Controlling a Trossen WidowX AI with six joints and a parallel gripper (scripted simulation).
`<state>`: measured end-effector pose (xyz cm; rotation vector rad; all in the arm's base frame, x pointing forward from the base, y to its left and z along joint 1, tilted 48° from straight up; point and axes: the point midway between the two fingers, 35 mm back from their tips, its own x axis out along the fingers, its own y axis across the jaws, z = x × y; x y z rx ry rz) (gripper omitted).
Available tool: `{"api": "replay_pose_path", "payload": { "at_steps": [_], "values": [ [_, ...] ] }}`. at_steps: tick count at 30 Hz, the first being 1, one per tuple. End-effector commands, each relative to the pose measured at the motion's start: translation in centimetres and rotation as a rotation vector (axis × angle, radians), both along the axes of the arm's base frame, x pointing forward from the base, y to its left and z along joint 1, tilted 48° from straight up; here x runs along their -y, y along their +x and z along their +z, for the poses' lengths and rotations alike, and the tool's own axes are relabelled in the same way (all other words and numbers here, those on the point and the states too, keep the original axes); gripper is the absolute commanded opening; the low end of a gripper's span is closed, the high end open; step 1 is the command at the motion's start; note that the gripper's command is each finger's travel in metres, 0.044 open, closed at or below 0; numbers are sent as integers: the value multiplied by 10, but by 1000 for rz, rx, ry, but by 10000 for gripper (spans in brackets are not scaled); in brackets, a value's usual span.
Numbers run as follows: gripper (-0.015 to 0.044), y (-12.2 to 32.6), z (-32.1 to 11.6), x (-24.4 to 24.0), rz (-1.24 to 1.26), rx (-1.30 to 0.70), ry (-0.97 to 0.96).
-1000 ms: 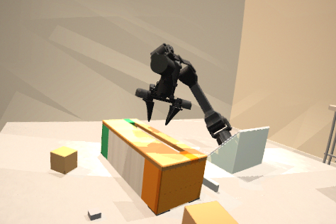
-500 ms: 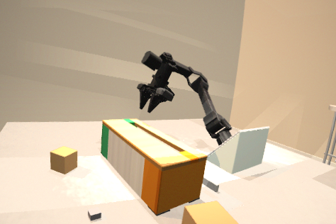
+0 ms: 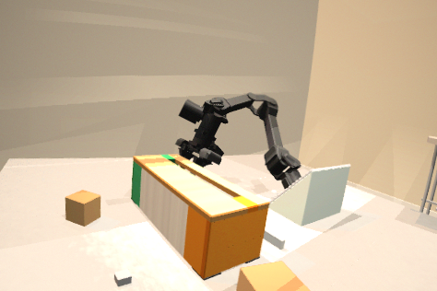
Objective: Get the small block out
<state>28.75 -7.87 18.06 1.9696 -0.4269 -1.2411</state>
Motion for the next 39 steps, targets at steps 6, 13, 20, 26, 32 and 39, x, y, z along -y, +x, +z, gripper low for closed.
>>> {"api": "replay_pose_path", "payload": {
  "at_steps": [6, 13, 20, 26, 32, 39],
  "values": [
    [285, 1, -10, 9, 6, -3, 2],
    [285, 2, -18, 18, 5, -3, 3],
    [285, 2, -25, 27, 5, -3, 2],
    [285, 2, -31, 34, 6, -2, 1],
    [285, 2, -37, 42, 6, -1, -2],
    [206, 1, -39, 45, 7, 0, -4]
  ]
}}
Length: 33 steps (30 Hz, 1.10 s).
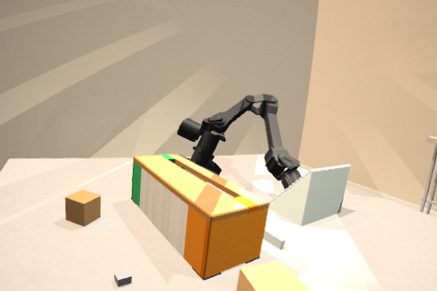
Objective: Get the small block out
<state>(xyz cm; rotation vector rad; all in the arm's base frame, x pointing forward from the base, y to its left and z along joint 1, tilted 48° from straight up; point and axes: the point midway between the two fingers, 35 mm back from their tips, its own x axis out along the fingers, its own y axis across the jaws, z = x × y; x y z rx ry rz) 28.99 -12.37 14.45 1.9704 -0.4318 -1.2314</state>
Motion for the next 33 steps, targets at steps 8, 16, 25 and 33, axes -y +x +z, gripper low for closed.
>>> {"api": "replay_pose_path", "payload": {
  "at_steps": [8, 16, 25, 33],
  "values": [
    [133, -1, -3, 0, 5, -7, 1],
    [0, -1, 17, -24, 3, -7, 9],
    [0, -5, 39, -46, 4, -3, 7],
    [0, -11, 33, -42, 126, -156, -70]
  ]
}}
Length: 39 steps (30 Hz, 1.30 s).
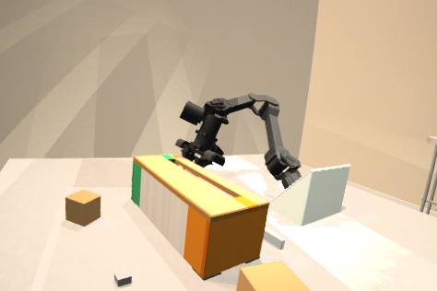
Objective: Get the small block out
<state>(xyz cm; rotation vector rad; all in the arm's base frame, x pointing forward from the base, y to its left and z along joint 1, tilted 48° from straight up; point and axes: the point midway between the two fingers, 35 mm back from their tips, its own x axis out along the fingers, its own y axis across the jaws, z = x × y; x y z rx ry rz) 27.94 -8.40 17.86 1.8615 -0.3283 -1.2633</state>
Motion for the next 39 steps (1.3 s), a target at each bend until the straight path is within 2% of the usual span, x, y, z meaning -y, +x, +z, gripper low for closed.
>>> {"api": "replay_pose_path", "payload": {
  "at_steps": [1, 32, 39],
  "values": [
    [0, -1, -1, -4, 81, -79, -46],
    [0, -13, -7, -38, 917, -903, -618],
    [0, -23, -6, -58, 1085, -1080, -756]
  ]
}}
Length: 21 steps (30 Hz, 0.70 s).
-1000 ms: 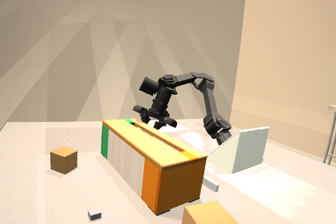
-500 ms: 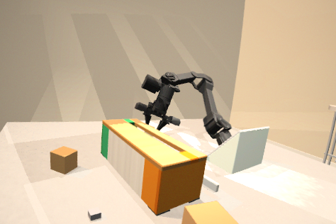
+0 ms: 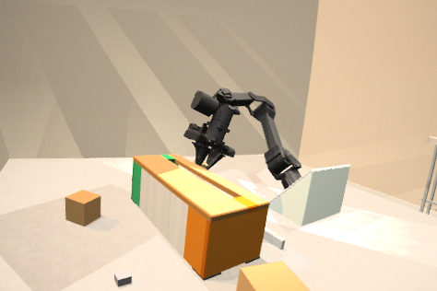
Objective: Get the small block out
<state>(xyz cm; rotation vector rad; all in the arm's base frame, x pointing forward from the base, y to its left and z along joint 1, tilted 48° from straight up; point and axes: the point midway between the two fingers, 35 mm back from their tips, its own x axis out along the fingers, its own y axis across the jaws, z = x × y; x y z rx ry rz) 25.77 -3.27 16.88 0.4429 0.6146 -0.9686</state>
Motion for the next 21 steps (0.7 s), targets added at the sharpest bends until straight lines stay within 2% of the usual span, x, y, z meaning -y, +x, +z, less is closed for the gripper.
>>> {"api": "replay_pose_path", "payload": {
  "at_steps": [1, 21],
  "values": [
    [0, -2, 5, -10, 86, -67, -66],
    [0, -30, 23, -59, 607, -493, -541]
  ]
}}
